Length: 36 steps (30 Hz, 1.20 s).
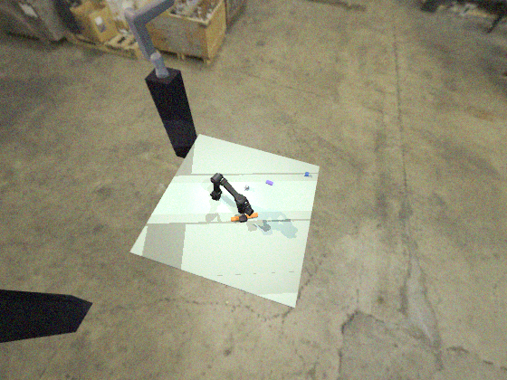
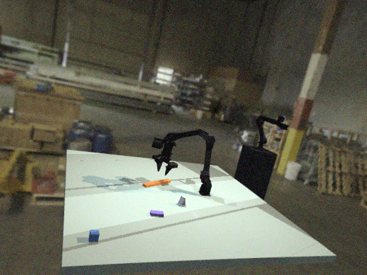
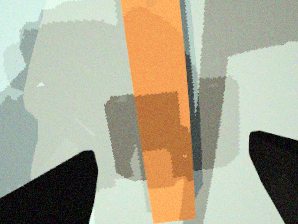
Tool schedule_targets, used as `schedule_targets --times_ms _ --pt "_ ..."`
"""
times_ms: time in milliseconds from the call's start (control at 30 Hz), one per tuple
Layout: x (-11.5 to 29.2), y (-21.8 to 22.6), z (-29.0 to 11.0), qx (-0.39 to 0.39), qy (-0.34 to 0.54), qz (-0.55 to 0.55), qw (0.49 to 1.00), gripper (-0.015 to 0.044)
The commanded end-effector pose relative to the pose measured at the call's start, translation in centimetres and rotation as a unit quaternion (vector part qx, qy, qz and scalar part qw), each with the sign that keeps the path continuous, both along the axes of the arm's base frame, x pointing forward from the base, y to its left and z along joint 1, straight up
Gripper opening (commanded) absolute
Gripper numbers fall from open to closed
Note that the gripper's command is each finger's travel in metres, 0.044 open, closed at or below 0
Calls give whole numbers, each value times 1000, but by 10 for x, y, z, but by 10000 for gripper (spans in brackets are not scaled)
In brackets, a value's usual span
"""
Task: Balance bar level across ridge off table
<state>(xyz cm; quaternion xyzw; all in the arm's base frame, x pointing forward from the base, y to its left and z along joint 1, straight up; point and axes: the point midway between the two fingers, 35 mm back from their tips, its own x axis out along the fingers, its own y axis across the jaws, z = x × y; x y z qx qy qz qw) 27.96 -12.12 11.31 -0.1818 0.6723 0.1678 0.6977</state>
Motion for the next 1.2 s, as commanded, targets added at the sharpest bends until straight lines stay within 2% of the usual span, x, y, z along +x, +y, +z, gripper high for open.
schedule_targets --times_ms 0,133,1167 --pt "-1 -2 -18 0 7 3 1000 315" --pt "-1 -2 -39 0 7 3 1000 315" --pt "-1 -2 -65 0 7 3 1000 315"
